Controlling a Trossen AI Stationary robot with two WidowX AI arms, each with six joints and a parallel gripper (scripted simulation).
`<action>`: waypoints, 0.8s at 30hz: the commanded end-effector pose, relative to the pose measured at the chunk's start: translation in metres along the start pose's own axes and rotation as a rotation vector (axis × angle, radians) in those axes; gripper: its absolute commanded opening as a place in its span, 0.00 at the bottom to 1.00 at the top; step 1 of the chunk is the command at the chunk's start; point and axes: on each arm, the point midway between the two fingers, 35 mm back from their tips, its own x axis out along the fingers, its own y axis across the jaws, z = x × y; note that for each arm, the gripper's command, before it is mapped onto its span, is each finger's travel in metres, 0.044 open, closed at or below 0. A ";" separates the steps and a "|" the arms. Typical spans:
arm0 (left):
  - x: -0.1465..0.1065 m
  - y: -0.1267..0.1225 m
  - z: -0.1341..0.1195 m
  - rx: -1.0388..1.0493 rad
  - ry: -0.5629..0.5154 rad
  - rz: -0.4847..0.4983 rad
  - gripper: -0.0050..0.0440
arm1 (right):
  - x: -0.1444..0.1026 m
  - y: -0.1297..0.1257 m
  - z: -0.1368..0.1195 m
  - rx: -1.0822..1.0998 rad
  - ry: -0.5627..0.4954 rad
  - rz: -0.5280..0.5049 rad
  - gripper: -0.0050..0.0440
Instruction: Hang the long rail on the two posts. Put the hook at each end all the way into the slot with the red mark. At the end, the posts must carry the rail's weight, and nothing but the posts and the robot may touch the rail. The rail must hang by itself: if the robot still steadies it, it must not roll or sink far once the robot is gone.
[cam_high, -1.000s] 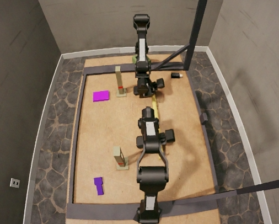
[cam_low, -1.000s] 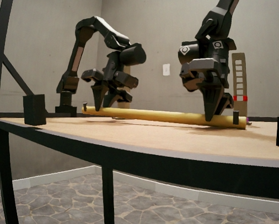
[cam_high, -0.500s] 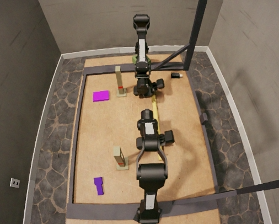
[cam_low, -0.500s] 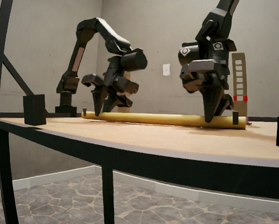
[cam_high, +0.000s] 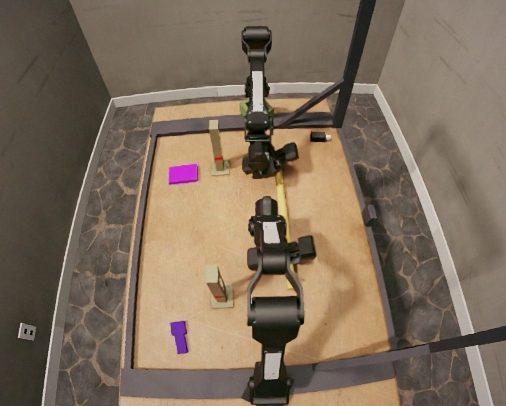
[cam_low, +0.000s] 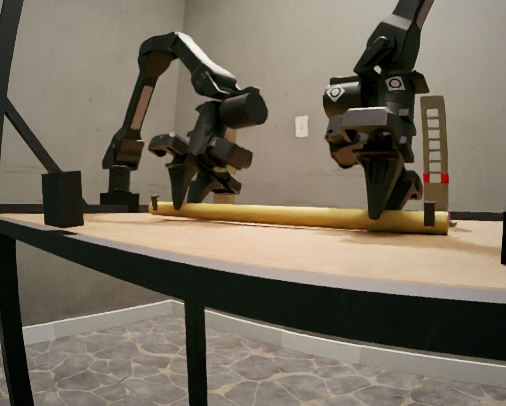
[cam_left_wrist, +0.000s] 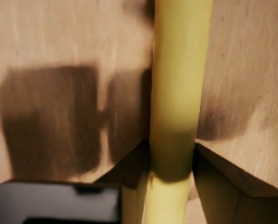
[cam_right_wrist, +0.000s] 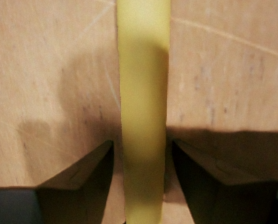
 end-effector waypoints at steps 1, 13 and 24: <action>-0.004 -0.003 0.003 0.012 -0.012 -0.009 0.00 | -0.001 -0.002 0.001 0.000 -0.008 -0.006 0.59; -0.004 -0.003 0.003 0.012 -0.012 -0.009 0.00 | -0.037 -0.001 0.007 -0.009 -0.027 -0.013 0.99; -0.004 -0.003 0.003 0.012 -0.012 -0.009 0.00 | -0.069 0.002 0.006 0.001 -0.007 -0.036 0.80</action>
